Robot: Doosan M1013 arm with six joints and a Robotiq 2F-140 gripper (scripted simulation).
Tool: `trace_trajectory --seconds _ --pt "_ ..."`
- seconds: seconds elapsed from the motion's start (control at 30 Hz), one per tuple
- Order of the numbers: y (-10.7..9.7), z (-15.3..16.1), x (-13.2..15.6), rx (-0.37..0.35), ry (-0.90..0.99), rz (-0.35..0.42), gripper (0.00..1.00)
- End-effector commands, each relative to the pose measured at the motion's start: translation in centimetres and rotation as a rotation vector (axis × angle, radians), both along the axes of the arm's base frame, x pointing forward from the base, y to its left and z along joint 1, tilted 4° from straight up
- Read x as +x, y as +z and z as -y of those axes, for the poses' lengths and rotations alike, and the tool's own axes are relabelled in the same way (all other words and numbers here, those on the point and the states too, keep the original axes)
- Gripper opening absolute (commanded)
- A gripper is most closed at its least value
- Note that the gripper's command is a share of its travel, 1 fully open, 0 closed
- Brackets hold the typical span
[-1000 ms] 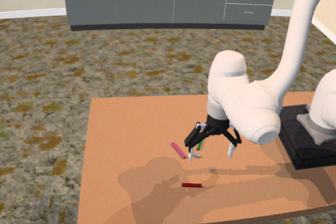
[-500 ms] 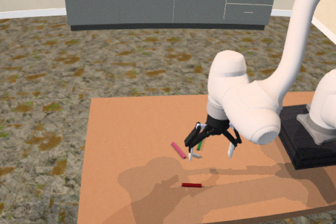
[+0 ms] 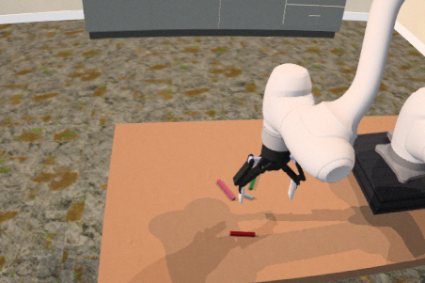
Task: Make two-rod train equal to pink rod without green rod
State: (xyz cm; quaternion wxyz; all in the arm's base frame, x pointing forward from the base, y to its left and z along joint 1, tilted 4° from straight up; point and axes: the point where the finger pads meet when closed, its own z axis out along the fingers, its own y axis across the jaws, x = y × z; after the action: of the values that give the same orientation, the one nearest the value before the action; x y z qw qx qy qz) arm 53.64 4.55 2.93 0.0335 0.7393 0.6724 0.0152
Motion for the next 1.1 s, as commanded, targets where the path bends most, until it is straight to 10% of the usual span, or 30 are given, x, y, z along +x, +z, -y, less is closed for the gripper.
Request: trace_trajectory --seconds 0.0,1.07 --pt "-0.1 0.3 0.1 -0.001 0.051 -0.007 1.0" --pt "2.0 11.1 2.6 -0.077 1.234 -0.04 1.0"
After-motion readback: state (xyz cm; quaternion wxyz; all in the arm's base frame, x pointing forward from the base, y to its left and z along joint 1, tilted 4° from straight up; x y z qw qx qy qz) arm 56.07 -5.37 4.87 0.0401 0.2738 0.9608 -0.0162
